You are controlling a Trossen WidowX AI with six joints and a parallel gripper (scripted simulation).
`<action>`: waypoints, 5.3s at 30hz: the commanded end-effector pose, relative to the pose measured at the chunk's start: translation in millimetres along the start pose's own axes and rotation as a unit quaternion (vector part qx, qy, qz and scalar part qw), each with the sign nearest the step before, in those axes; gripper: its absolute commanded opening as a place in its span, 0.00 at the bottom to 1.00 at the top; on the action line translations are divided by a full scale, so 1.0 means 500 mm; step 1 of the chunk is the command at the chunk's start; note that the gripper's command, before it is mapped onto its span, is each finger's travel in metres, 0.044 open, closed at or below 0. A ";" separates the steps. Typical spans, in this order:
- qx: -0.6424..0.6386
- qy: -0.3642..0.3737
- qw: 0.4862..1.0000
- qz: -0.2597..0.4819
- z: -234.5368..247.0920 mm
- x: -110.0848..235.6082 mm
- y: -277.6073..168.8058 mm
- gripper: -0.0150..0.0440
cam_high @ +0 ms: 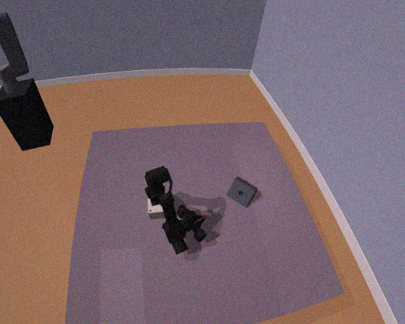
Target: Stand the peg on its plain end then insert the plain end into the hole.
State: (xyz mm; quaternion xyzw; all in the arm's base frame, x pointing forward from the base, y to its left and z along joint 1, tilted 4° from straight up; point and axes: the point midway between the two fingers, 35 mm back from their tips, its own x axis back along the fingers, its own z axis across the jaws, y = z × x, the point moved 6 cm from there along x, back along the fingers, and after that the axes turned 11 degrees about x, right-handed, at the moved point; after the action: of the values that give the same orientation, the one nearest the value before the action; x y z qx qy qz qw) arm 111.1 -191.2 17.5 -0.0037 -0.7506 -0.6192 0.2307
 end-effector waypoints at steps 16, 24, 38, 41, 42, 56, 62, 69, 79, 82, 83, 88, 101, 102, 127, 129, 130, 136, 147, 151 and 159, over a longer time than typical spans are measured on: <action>0.004 -0.008 1.000 -0.020 -0.002 0.018 -0.008 0.34; 0.003 -0.008 1.000 -0.020 -0.001 0.023 -0.009 0.34; -0.002 -0.008 1.000 -0.022 0.002 0.017 -0.020 0.34; -0.003 -0.007 1.000 -0.022 0.002 0.018 -0.019 0.34; -0.003 -0.008 1.000 -0.022 0.002 0.019 -0.019 0.34; -0.011 -0.009 1.000 -0.027 0.005 0.024 -0.024 0.34; -0.014 -0.010 0.999 -0.030 0.006 0.026 -0.026 0.34; -0.016 -0.012 0.999 -0.033 0.007 0.028 -0.029 0.34; -0.020 -0.016 0.999 -0.039 0.008 0.031 -0.032 0.34; -0.022 -0.017 0.999 -0.040 0.008 0.032 -0.032 0.34; -0.022 -0.017 0.999 -0.041 0.008 0.032 -0.033 0.34; -0.024 -0.019 0.999 -0.044 0.009 0.033 -0.034 0.34; -0.029 -0.024 0.998 -0.051 0.011 0.037 -0.038 0.34; -0.030 -0.024 0.998 -0.051 0.011 0.037 -0.038 0.34; -0.040 -0.036 0.996 -0.064 0.016 0.043 -0.046 0.34; -0.041 -0.037 0.996 -0.065 0.017 0.044 -0.046 0.34; -0.042 -0.037 0.996 -0.066 0.017 0.044 -0.046 0.34; -0.043 -0.039 0.996 -0.067 0.015 0.043 -0.043 0.47; -0.043 -0.039 0.996 -0.067 0.015 0.043 -0.043 0.47; -0.043 -0.039 0.996 -0.067 0.015 0.043 -0.043 0.47; -0.043 -0.039 0.996 -0.067 0.015 0.043 -0.043 0.52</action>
State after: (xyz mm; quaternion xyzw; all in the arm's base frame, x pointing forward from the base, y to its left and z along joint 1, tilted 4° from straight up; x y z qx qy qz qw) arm 83.1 -195.4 4.0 0.0129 -0.7305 -0.6642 0.1583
